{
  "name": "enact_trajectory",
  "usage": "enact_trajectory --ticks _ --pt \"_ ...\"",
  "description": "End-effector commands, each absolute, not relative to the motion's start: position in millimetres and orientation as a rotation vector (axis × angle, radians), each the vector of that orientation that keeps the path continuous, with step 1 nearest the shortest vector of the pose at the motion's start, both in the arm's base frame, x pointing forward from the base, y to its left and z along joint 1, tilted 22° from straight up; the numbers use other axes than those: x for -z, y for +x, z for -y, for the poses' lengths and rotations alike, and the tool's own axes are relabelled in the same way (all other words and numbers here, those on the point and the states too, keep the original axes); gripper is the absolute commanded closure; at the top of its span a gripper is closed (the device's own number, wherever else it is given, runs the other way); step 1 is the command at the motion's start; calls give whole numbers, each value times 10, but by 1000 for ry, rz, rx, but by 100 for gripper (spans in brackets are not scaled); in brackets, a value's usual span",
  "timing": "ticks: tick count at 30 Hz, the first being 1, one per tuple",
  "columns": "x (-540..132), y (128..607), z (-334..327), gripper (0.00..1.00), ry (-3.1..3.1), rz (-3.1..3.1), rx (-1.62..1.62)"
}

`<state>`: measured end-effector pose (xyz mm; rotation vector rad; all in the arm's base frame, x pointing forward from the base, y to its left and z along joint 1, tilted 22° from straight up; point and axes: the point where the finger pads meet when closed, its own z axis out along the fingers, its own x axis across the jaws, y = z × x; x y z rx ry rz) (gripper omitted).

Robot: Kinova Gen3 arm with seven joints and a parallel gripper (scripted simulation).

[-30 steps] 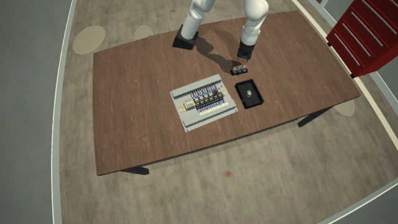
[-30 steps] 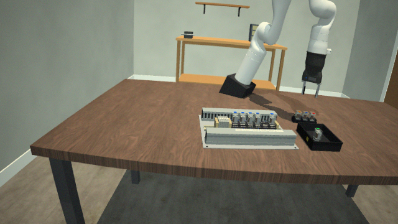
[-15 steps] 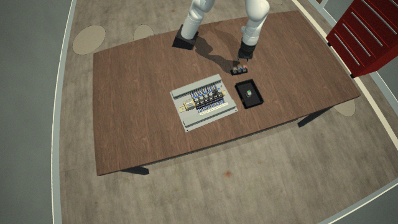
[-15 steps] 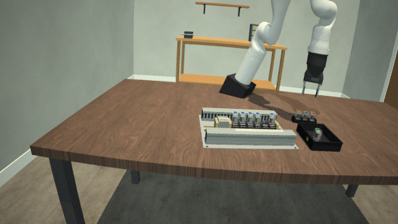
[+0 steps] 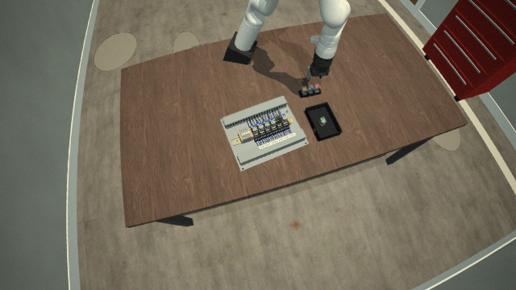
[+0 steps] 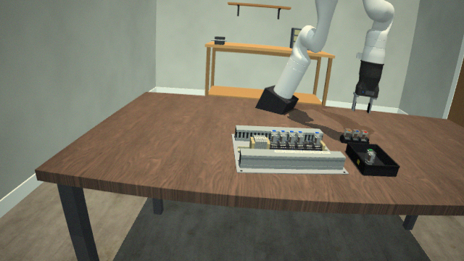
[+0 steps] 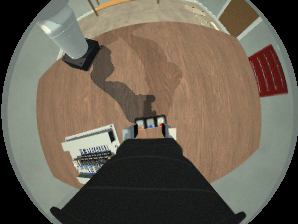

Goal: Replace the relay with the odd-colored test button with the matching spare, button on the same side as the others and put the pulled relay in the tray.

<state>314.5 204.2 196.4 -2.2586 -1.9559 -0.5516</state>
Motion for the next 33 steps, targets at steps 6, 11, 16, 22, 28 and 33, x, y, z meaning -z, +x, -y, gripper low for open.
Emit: enact_trajectory --ticks 6,11,16,22,28,33 --pt "-1967 3145 -2050 0 -2221 2002 557" --pt "-1967 3144 -2053 0 -2190 2041 560" --pt "-1967 3142 -2055 0 -2158 2080 563" --pt "-1967 3144 -2052 0 -2111 2143 569" --pt "-1967 3144 -2050 0 -2021 2249 577" --pt "-1967 3145 -2049 0 -1941 2335 583"
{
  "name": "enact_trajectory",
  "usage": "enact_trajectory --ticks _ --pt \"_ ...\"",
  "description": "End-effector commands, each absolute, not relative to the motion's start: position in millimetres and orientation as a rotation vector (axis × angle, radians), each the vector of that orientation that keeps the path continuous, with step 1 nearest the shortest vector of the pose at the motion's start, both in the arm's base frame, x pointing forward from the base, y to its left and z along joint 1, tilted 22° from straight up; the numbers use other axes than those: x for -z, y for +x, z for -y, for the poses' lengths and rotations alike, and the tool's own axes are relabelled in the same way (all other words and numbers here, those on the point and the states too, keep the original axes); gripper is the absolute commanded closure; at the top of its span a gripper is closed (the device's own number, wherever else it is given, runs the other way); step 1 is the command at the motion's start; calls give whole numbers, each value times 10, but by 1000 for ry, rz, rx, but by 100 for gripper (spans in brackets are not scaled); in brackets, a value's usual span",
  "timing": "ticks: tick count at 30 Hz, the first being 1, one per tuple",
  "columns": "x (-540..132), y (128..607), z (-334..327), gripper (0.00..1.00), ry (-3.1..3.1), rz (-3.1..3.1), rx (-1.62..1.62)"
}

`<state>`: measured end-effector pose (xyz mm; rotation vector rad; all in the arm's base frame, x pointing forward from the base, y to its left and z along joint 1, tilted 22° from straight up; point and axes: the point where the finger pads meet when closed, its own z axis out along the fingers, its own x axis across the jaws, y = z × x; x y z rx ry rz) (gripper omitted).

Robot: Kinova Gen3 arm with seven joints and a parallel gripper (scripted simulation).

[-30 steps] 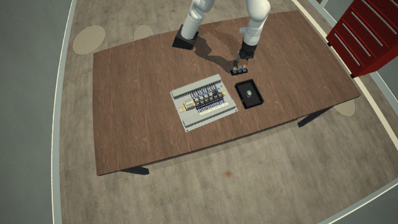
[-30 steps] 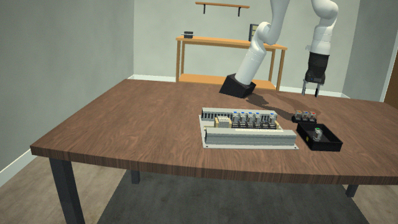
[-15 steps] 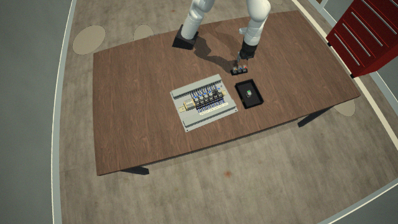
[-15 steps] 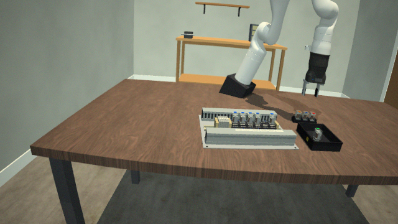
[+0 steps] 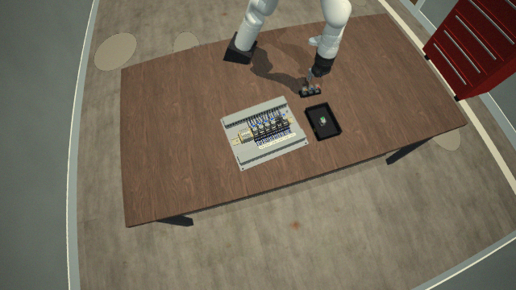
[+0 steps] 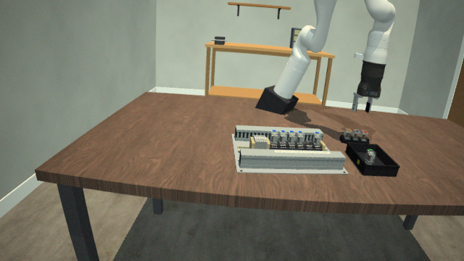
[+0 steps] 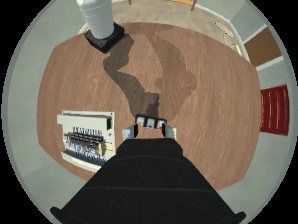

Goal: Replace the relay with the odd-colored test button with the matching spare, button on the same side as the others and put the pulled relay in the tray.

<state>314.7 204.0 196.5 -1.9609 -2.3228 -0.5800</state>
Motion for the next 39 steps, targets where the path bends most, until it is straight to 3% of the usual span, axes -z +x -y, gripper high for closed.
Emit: enact_trajectory --ticks 1,39 --pt "-1967 3145 -2049 0 -1925 2352 584" --pt "-1968 3146 -2049 0 -1367 2817 601"
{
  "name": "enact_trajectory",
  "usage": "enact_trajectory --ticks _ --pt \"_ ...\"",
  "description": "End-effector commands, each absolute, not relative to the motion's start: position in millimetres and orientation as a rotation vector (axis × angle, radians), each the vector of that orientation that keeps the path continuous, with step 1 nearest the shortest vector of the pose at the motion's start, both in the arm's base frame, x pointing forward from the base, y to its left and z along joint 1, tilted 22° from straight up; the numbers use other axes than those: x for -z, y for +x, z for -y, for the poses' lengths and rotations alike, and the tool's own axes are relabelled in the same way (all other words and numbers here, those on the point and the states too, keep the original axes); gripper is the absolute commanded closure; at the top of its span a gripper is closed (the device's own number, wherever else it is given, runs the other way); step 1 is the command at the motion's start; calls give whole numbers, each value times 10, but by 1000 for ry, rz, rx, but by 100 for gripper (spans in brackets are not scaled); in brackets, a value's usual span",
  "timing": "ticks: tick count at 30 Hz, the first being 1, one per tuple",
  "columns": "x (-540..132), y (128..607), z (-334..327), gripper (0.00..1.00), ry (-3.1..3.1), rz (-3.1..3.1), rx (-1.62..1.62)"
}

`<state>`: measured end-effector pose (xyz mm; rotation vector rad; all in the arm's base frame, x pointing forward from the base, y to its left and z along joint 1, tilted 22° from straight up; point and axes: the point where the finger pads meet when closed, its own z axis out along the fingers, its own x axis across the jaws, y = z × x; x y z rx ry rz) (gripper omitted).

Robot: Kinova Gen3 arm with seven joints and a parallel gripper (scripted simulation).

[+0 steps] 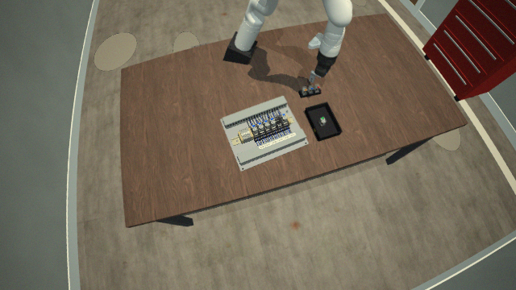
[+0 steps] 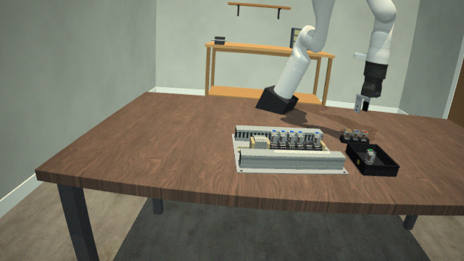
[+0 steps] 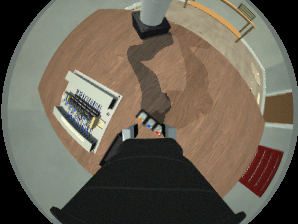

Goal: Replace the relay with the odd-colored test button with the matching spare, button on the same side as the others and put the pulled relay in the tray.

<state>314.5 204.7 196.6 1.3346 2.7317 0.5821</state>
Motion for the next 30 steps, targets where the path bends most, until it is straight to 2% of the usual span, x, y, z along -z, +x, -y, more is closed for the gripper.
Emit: enact_trajectory --ticks 1,30 --pt "-1968 3145 -2050 0 1317 -2738 -583" --pt "-1968 3145 -2050 0 864 -2861 -558"
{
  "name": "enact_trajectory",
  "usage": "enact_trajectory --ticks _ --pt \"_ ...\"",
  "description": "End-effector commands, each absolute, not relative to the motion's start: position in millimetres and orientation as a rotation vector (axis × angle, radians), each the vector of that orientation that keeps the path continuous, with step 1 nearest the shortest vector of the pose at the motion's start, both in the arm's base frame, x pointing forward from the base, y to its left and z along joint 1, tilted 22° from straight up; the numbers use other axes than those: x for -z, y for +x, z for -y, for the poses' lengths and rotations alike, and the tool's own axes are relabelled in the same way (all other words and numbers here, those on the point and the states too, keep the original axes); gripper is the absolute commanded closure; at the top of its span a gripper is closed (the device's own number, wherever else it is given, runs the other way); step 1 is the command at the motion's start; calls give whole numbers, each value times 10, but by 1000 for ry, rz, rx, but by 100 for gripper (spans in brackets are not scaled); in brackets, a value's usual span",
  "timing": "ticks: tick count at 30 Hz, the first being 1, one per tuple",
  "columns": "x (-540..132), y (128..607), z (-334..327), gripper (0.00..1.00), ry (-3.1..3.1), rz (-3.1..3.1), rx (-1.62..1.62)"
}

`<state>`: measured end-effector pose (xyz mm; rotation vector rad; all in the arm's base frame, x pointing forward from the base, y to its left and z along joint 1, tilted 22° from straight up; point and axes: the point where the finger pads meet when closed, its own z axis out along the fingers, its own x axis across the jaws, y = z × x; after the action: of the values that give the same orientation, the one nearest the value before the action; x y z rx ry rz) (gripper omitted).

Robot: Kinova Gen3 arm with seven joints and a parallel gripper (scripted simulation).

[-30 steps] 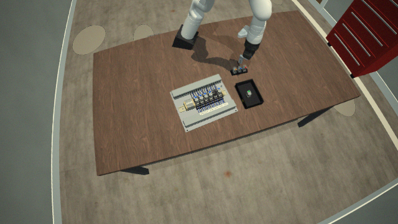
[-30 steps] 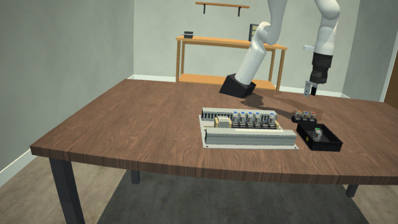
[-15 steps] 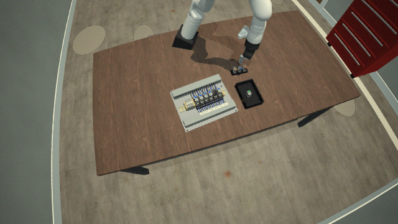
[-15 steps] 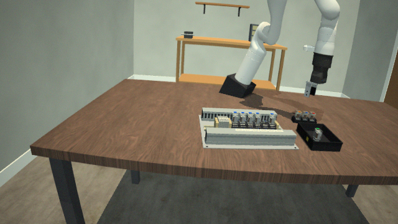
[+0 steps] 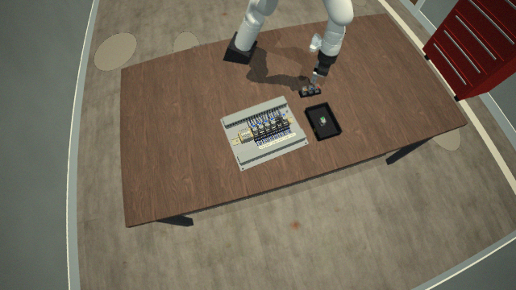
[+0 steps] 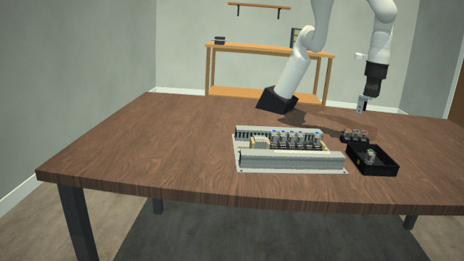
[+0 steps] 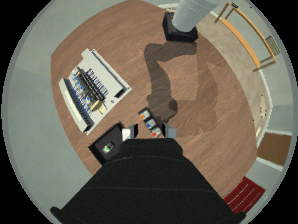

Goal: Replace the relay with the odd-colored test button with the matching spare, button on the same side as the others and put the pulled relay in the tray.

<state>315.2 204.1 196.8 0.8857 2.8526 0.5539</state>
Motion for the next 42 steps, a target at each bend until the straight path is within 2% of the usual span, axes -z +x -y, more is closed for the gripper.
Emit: enact_trajectory --ticks 1,42 --pt "-1968 3145 -2050 0 864 -2861 -558" --pt "-1967 3143 -2052 0 133 -2907 -488"
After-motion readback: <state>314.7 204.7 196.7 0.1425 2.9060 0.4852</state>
